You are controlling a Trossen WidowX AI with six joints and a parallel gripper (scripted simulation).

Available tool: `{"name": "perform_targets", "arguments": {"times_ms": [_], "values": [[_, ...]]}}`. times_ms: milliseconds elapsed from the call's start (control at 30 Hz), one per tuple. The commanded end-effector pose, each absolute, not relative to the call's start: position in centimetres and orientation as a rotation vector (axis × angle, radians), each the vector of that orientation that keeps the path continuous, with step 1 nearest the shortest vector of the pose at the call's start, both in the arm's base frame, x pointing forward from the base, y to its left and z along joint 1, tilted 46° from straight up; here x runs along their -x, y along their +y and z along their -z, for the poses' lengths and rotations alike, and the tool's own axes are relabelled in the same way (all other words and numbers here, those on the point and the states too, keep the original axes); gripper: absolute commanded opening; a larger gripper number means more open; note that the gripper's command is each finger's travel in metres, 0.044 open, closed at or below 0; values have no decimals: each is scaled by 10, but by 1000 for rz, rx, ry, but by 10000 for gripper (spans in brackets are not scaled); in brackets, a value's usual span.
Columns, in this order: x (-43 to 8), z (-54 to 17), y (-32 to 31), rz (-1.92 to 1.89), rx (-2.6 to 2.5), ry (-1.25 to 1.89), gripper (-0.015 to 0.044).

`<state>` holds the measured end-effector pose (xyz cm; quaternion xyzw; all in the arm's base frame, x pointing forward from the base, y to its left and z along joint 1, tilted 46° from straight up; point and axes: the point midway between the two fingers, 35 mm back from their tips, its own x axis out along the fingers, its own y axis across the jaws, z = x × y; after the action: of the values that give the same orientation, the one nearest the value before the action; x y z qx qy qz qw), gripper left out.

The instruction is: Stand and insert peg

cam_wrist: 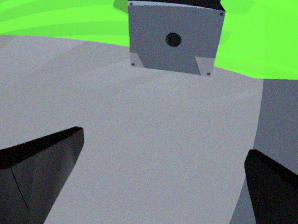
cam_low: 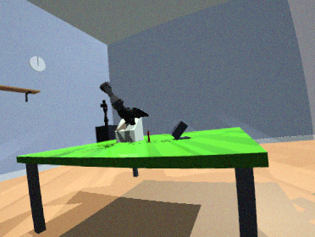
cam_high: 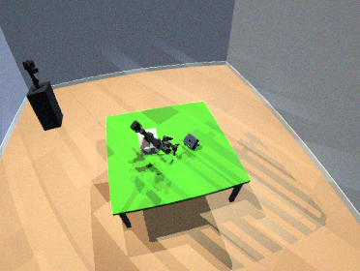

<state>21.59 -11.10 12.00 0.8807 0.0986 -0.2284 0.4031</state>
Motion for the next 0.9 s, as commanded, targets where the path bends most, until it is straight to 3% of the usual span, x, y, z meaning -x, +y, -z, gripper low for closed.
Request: {"name": "perform_targets", "arguments": {"times_ms": [0, 267, 867], "values": [[-209, -139, -84, 558, -2234, 226, 440], [-206, -142, -76, 573, -2249, 219, 440], [-209, -96, -100, 1300, -2265, 117, 440]]}}
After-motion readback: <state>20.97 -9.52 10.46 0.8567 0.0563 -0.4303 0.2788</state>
